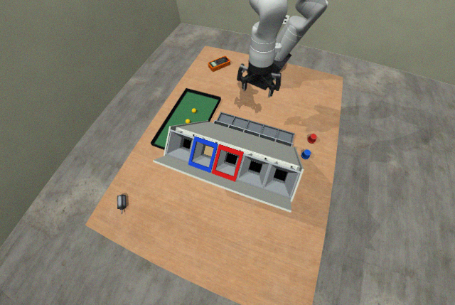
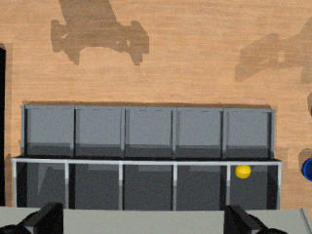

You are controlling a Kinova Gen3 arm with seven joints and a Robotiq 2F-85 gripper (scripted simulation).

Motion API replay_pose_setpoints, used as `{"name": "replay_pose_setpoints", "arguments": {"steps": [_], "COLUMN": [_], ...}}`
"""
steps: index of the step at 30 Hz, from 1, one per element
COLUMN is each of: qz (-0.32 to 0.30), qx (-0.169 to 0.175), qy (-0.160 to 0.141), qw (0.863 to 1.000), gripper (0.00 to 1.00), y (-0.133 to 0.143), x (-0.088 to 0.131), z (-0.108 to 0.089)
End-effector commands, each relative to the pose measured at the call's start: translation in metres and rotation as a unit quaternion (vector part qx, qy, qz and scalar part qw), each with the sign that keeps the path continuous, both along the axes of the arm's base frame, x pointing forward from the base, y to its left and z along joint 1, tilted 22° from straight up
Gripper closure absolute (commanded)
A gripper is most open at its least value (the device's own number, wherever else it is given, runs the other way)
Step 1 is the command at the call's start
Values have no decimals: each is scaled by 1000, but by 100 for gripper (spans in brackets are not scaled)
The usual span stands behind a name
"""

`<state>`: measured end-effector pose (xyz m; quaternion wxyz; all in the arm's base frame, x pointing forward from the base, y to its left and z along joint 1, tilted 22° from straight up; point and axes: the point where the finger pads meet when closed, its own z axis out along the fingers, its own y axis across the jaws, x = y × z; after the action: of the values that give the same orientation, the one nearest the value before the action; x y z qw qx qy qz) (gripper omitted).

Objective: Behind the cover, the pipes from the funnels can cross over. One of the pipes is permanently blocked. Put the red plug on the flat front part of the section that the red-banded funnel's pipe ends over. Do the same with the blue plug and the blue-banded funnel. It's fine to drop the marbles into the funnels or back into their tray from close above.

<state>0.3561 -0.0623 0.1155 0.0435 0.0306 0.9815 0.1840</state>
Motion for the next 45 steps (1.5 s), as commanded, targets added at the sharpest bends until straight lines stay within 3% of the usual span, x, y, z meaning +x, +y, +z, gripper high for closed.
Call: {"name": "replay_pose_setpoints", "arguments": {"steps": [1, 23, 24, 45], "qz": [0, 0, 0, 0], "qx": [0, 0, 0, 0], "qy": [-1, -1, -1, -1], "qw": [1000, 1000, 1000, 1000], "gripper": [0, 0, 50, 50], "y": [0, 0, 0, 0], "x": [0, 0, 0, 0], "z": [0, 0, 0, 0]}}
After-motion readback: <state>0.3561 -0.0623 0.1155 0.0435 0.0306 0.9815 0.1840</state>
